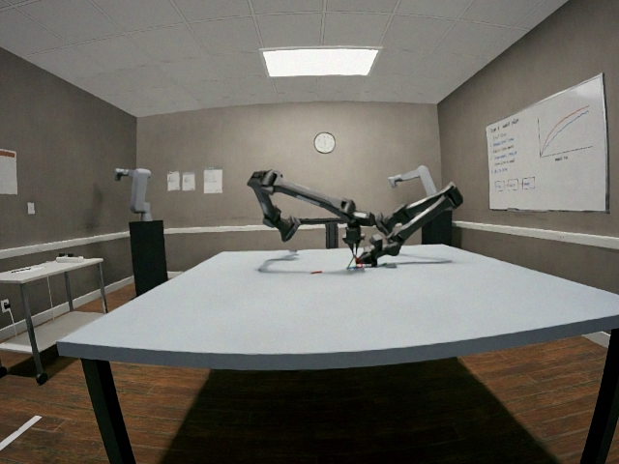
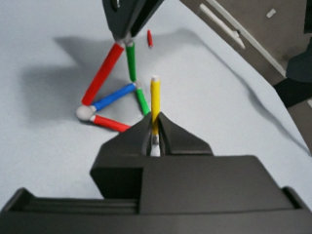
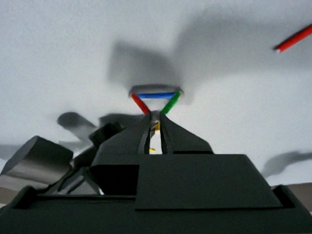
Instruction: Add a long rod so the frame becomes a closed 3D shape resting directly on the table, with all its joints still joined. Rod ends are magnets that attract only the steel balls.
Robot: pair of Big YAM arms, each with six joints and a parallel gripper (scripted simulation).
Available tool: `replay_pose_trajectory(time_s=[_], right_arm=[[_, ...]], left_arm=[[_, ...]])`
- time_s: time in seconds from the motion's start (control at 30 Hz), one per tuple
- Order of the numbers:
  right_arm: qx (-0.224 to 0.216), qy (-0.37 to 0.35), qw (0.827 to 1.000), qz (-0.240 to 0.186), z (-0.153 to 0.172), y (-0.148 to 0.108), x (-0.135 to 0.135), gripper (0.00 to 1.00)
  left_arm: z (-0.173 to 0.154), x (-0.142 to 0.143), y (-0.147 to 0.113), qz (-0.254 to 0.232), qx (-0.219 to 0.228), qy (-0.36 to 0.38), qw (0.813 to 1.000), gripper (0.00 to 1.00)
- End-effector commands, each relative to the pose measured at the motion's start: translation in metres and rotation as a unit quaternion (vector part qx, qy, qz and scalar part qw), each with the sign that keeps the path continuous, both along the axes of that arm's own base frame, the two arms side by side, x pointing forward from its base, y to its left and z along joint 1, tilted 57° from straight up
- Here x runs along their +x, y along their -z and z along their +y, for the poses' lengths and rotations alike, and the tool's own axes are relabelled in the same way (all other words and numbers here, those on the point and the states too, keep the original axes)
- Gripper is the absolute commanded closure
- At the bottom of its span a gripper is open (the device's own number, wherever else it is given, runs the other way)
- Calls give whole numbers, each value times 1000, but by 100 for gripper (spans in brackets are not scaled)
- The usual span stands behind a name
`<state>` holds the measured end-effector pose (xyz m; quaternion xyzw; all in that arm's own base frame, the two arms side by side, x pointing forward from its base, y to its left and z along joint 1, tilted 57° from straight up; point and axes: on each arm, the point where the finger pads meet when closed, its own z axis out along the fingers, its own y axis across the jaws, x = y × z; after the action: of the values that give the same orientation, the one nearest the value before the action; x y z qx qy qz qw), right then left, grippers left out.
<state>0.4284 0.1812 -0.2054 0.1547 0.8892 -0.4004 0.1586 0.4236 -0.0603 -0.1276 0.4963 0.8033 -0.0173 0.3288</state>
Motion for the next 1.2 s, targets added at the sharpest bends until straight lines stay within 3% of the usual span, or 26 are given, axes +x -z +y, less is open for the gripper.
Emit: replay_pose_trajectory(time_s=[0.0, 0.5, 0.63, 1.17], right_arm=[[3, -5, 1000, -9, 12, -1, -9, 100], [4, 2, 1000, -9, 6, -2, -1, 100], [-10, -5, 1000, 9, 4, 9, -21, 100], [-6, 3, 1000, 12, -4, 14, -27, 100]], left_arm=[[-4, -2, -2, -2, -1, 5, 1000, 100], [-4, -2, -2, -2, -1, 5, 1000, 100], [-4, -2, -2, -2, -1, 5, 1000, 100], [-4, -2, -2, -2, -1, 5, 1000, 100]])
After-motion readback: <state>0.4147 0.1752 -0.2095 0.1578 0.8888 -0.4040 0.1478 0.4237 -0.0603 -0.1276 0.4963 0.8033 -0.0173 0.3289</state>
